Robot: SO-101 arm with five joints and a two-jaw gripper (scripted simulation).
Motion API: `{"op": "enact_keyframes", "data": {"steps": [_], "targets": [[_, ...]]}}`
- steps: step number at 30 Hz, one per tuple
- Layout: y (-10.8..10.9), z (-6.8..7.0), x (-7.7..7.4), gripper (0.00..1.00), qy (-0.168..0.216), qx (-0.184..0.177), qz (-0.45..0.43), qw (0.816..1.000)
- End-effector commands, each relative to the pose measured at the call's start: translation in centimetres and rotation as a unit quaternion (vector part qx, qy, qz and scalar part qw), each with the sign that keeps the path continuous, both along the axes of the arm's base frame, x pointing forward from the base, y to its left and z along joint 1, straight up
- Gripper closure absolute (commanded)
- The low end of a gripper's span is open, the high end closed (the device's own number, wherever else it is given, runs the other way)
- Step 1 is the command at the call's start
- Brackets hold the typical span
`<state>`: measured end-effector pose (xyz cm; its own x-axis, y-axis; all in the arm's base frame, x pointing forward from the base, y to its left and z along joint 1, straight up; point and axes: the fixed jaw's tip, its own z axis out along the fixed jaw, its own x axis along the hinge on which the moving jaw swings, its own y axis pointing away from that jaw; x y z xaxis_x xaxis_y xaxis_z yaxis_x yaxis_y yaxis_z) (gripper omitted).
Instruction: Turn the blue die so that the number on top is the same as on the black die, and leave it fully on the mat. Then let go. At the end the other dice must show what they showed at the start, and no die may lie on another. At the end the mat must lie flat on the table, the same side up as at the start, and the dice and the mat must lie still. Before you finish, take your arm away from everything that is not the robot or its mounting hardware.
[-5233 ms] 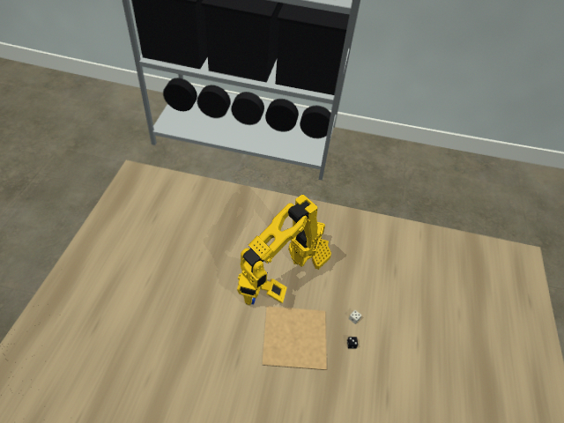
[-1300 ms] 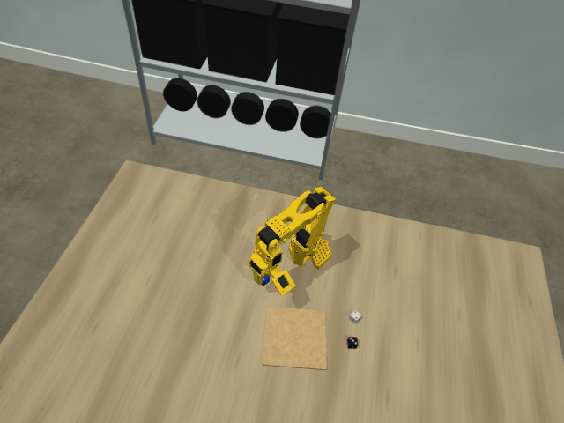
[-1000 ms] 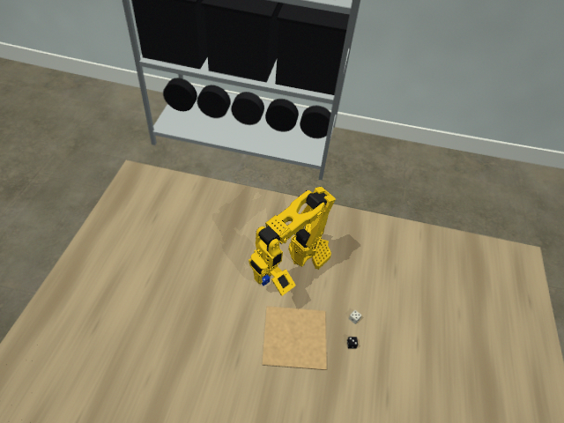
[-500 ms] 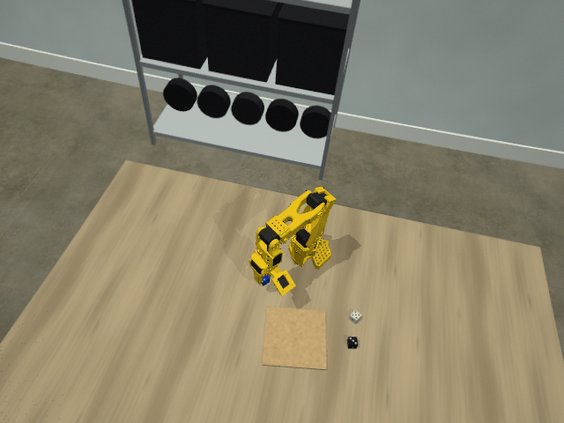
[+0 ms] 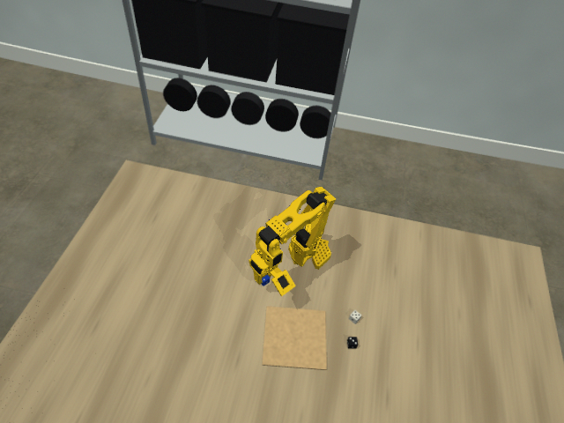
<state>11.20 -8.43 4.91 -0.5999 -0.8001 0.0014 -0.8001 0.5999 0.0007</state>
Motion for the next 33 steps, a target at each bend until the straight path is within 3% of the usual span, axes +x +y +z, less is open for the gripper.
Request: {"op": "enact_keyframes", "data": {"steps": [1,33], "targets": [[-0.6,0.7,0.7,1.00,-0.031,-0.022,-0.005,0.999],[-0.7,-0.4,0.8,1.00,-0.031,-0.022,-0.005,0.999]]}}
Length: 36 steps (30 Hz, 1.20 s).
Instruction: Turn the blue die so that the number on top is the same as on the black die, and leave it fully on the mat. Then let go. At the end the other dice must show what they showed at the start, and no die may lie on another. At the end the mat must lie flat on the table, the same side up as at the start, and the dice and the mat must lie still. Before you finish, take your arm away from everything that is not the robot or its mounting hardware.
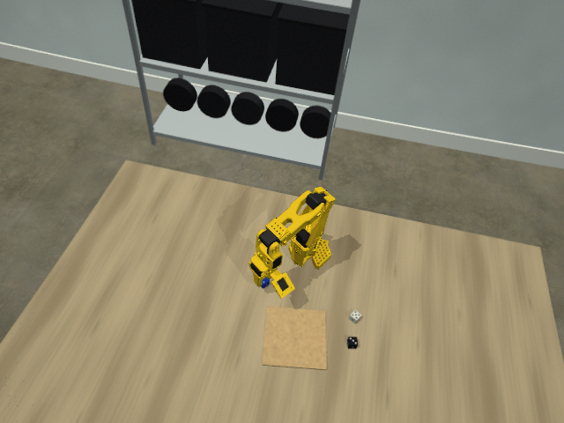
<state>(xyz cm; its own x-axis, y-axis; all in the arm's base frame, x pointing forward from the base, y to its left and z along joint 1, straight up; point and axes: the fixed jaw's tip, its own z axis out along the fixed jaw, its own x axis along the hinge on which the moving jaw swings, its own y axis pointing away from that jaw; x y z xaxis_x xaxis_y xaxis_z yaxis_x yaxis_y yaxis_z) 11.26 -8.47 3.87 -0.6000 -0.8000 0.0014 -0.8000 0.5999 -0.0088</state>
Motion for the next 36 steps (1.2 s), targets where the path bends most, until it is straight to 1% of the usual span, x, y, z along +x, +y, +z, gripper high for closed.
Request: {"op": "enact_keyframes", "data": {"steps": [1,7,15,23,36], "targets": [[-0.6,0.6,0.8,1.00,-0.028,-0.020,-0.005,0.999],[-0.6,0.2,0.8,1.00,-0.028,-0.020,-0.005,0.999],[-0.6,0.2,0.8,1.00,-0.028,-0.020,-0.005,0.999],[-0.7,-0.3,0.8,1.00,-0.028,-0.020,-0.005,0.999],[-0.7,-0.7,0.8,1.00,-0.028,-0.020,-0.005,0.999]]}}
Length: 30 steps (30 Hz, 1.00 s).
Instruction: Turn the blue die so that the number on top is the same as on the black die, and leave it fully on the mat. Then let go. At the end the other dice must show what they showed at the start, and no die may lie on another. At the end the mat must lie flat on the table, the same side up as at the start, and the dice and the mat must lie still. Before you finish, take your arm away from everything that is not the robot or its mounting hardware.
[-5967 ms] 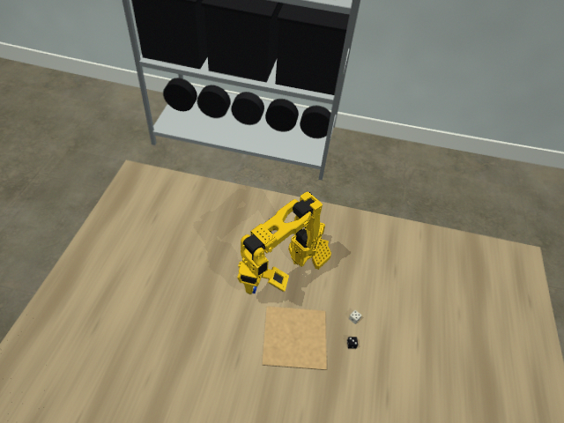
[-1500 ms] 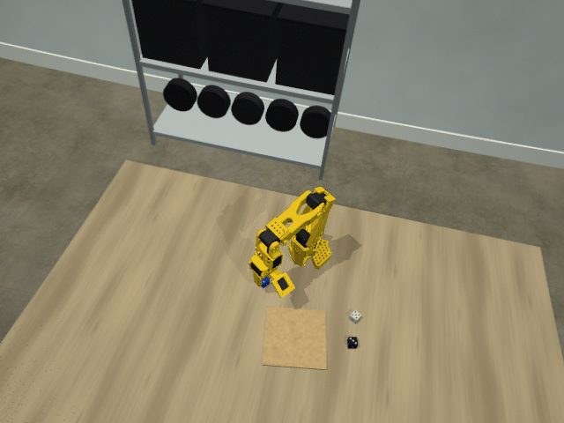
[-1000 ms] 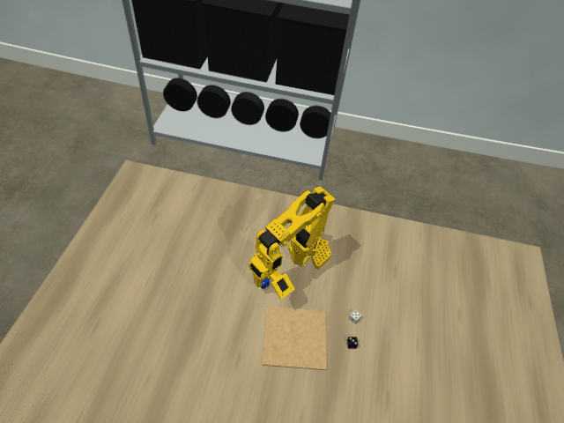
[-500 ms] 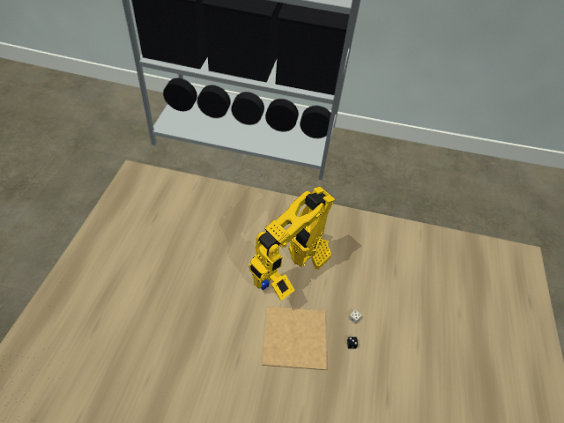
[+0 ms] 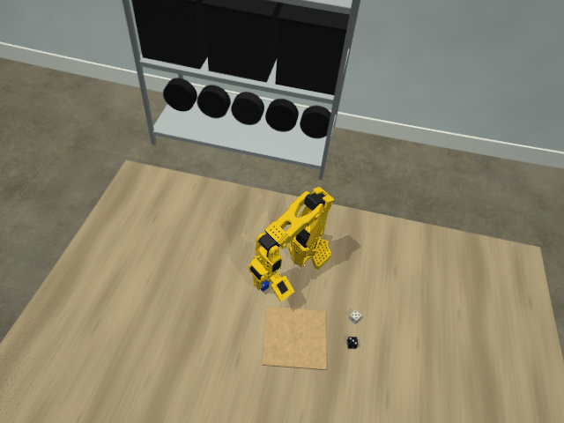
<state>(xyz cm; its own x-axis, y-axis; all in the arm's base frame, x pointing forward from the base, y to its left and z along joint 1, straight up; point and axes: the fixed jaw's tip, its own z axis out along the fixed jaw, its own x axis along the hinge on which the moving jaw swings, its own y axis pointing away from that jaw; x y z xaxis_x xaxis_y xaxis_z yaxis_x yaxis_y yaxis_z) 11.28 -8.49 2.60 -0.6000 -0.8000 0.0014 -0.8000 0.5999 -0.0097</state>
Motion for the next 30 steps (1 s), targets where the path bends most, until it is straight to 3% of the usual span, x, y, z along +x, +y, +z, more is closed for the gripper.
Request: {"op": "enact_keyframes", "data": {"steps": [1,30], "targets": [[-0.66,0.52,0.81,1.00,-0.027,-0.019,-0.005,0.999],[-0.70,-0.39,0.86,1.00,-0.027,-0.019,-0.005,0.999]]}}
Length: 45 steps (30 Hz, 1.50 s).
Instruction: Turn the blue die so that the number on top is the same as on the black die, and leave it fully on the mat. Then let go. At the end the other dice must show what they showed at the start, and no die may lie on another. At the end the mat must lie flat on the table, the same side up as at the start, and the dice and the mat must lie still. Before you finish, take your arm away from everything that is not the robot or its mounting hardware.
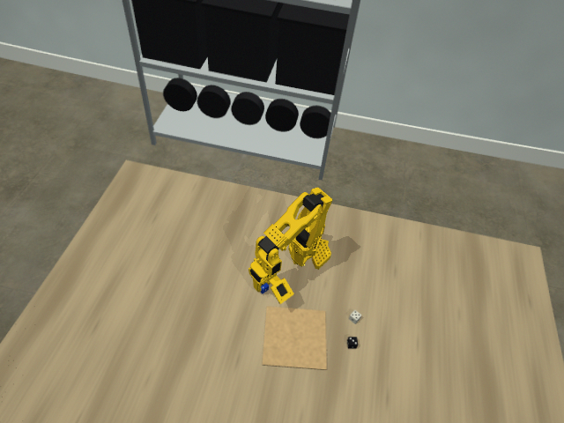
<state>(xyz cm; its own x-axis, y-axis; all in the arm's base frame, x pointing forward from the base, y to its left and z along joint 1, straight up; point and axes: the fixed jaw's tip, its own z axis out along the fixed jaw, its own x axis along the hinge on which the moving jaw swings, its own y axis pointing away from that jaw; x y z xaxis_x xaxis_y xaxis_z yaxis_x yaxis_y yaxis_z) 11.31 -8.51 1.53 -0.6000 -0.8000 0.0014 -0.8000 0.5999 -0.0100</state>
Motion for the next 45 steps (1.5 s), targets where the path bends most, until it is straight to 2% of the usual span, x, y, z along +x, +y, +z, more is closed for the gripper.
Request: {"op": "enact_keyframes", "data": {"steps": [1,10,33,45], "targets": [[-0.68,0.64,0.84,1.00,-0.027,-0.019,-0.005,0.999],[-0.70,0.14,0.87,1.00,-0.027,-0.019,-0.005,0.999],[-0.71,0.01,0.87,1.00,-0.027,-0.019,-0.005,0.999],[-0.71,0.01,0.87,0.89,-0.027,-0.019,-0.005,0.999]]}}
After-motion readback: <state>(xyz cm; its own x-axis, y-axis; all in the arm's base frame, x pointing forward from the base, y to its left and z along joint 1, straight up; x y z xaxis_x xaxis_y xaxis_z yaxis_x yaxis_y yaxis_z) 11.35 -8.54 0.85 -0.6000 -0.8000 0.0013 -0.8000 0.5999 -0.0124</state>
